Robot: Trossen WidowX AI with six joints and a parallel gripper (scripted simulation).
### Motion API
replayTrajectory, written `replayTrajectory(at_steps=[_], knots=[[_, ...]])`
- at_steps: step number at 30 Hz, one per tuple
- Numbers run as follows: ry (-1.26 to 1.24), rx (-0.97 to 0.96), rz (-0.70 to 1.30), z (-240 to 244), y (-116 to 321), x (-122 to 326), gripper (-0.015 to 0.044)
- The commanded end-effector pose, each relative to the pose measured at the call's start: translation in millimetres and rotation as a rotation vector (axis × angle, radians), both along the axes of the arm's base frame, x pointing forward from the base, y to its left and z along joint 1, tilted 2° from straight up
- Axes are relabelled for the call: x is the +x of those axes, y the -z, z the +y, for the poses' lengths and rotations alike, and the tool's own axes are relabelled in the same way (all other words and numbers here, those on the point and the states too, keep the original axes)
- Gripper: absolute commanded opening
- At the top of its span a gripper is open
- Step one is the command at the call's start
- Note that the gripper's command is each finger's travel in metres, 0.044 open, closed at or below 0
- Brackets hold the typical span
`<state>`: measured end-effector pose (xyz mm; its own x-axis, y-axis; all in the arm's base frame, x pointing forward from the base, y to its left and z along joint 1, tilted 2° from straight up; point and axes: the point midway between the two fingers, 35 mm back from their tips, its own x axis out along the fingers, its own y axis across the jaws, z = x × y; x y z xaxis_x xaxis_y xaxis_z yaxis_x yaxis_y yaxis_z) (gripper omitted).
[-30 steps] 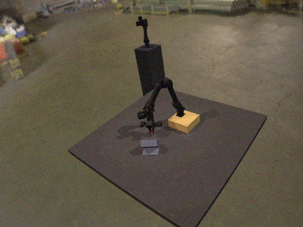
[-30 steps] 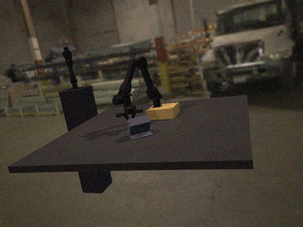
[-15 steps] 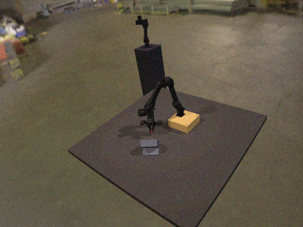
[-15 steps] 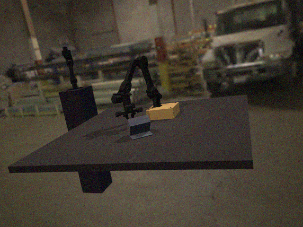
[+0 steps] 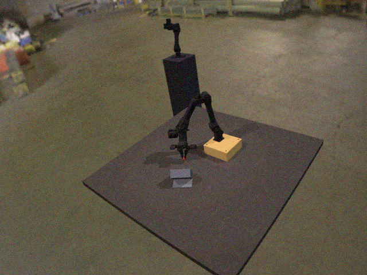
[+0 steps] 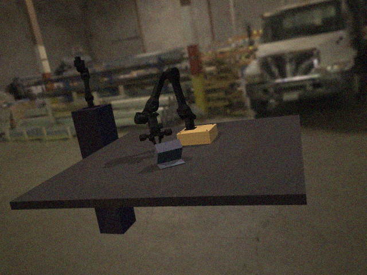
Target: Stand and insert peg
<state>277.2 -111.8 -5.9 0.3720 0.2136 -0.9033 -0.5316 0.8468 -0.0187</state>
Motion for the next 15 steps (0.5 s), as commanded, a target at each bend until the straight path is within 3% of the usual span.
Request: replayTrajectory(at_steps=[1, 15], knots=[[-0.006, 0.022, -0.034, -0.3, -1.0, -3.7, 0.0049], [-0.008, 0.087, -0.136, -4.7, -5.6, -10.7, 0.0049]])
